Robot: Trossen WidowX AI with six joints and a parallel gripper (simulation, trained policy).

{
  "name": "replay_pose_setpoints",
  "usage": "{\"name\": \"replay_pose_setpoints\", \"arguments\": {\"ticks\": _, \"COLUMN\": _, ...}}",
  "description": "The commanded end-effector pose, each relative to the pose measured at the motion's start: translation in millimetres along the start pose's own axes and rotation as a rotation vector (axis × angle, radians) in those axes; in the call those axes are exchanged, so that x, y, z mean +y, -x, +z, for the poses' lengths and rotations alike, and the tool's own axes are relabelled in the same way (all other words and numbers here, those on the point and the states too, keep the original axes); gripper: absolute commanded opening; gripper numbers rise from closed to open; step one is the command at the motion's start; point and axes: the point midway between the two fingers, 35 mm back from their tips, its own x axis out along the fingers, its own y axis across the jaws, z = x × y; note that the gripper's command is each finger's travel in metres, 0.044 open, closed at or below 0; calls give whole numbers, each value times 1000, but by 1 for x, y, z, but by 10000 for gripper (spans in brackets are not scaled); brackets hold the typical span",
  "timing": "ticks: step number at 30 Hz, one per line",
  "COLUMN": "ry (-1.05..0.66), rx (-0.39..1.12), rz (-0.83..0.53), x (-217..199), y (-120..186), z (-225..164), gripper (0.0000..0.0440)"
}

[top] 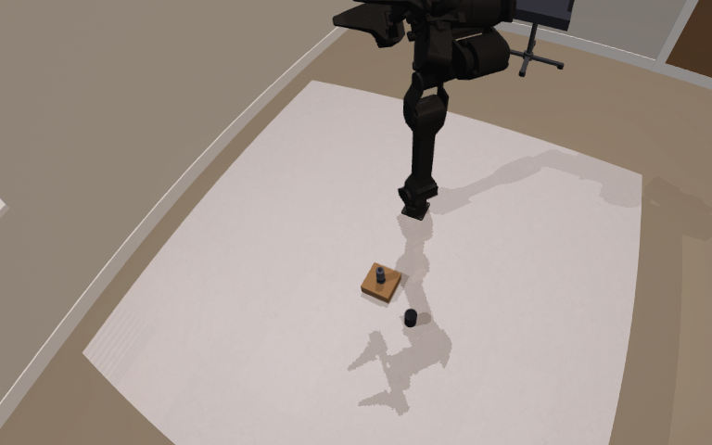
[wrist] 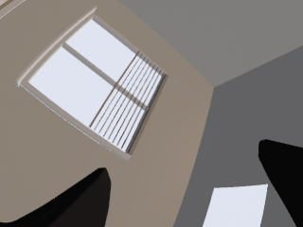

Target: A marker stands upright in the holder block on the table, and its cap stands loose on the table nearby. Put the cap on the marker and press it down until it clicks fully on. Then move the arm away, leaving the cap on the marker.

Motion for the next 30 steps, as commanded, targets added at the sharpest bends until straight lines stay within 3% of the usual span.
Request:
{"name": "replay_pose_setpoints", "arguments": {"ticks": 1, "ry": 7, "rx": -2, "rz": -3, "x": -1, "y": 0, "z": 0, "gripper": 375}}
{"name": "replay_pose_setpoints", "arguments": {"ticks": 7, "ry": 57, "rx": 2, "rz": -29, "x": -7, "y": 1, "z": -2, "gripper": 221}}
{"name": "replay_pose_setpoints", "arguments": {"ticks": 9, "ry": 74, "rx": 5, "rz": -39, "x": -9, "y": 1, "z": -3, "gripper": 195}}
{"name": "replay_pose_setpoints", "arguments": {"ticks": 30, "ry": 231, "rx": -14, "rz": -169, "x": -30, "y": 10, "z": -6, "gripper": 247}}
